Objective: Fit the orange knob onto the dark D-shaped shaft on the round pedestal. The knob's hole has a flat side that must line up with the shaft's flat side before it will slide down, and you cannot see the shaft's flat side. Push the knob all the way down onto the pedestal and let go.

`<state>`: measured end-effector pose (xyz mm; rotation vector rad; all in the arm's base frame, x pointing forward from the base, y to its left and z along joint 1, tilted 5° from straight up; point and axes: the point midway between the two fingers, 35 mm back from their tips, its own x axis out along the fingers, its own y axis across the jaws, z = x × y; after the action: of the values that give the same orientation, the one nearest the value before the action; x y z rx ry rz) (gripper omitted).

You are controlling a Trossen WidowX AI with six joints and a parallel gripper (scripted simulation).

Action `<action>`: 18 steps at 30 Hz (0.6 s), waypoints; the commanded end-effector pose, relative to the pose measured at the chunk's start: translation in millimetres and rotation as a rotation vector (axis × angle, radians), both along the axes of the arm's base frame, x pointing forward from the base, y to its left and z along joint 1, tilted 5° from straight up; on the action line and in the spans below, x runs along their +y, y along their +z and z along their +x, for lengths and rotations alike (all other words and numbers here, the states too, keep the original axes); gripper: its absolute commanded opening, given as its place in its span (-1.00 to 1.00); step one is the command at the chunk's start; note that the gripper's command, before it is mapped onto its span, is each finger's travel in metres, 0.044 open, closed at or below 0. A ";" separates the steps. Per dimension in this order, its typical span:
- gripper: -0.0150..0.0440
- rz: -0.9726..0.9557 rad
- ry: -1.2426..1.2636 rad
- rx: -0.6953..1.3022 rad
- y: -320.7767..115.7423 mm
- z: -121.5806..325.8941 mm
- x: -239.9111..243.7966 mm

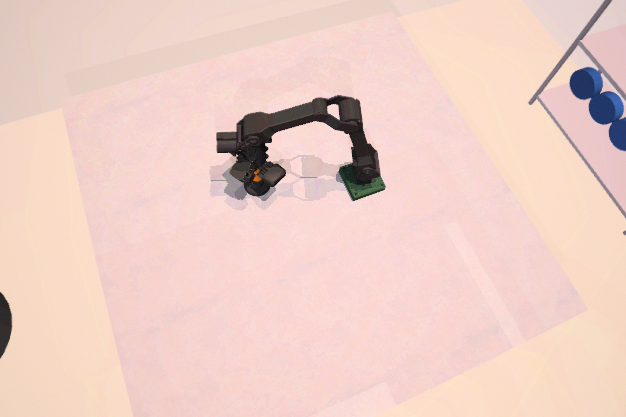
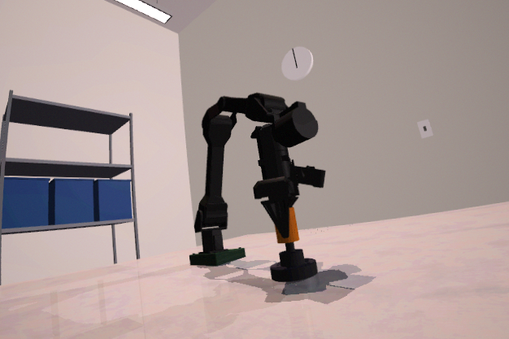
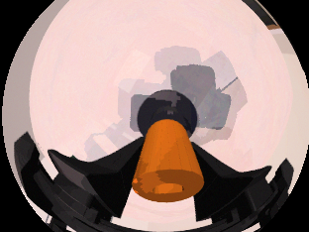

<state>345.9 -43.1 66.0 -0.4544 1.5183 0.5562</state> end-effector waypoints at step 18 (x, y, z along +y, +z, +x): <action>-0.49 0.003 0.213 -0.015 2.3 5.1 -1.4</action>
<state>348.5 -43.7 65.8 -0.6122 1.4686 0.7175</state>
